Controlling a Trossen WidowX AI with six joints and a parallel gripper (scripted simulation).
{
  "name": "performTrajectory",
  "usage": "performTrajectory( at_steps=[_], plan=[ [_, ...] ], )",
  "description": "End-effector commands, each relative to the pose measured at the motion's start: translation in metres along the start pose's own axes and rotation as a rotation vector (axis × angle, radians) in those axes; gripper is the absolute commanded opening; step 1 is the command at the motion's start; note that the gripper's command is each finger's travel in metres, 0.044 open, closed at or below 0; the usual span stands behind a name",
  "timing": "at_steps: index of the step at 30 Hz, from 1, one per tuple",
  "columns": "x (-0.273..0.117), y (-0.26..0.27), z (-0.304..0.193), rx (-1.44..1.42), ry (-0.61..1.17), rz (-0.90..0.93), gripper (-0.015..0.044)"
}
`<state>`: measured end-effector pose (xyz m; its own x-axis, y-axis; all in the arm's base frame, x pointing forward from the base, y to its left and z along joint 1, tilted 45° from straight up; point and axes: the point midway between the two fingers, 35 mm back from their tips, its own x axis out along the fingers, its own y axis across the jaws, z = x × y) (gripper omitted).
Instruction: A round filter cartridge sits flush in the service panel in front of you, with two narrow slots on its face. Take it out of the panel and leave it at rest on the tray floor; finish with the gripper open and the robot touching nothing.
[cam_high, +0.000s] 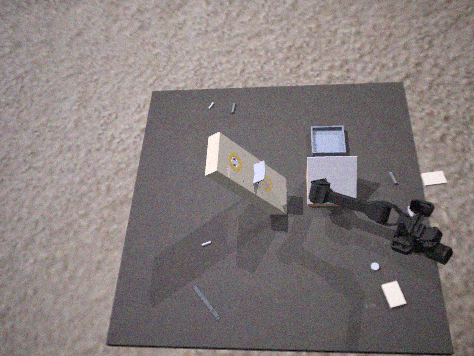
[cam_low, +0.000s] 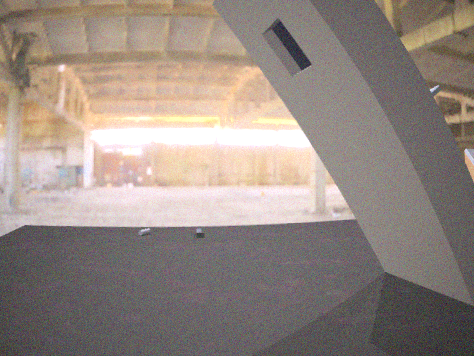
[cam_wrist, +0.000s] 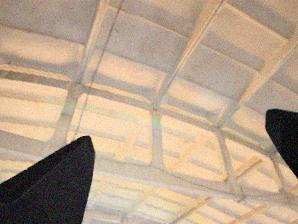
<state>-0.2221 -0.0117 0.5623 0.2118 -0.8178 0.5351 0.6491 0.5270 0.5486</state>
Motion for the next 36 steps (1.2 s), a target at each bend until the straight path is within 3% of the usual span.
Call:
performTrajectory(
  at_steps=[1, 12, 24, 36],
  plan=[
    [0.001, 0.002, -0.002, -0.008, 0.004, 0.003, 0.0374],
    [0.069, 0.106, -0.113, -0.392, 0.271, 0.168, 0.0095],
    [0.131, 0.138, -0.294, -0.698, 0.718, 0.329, 0.0095],
    [0.139, 0.082, -0.489, -0.648, 1.296, 0.585, 0.0095]
  ],
)
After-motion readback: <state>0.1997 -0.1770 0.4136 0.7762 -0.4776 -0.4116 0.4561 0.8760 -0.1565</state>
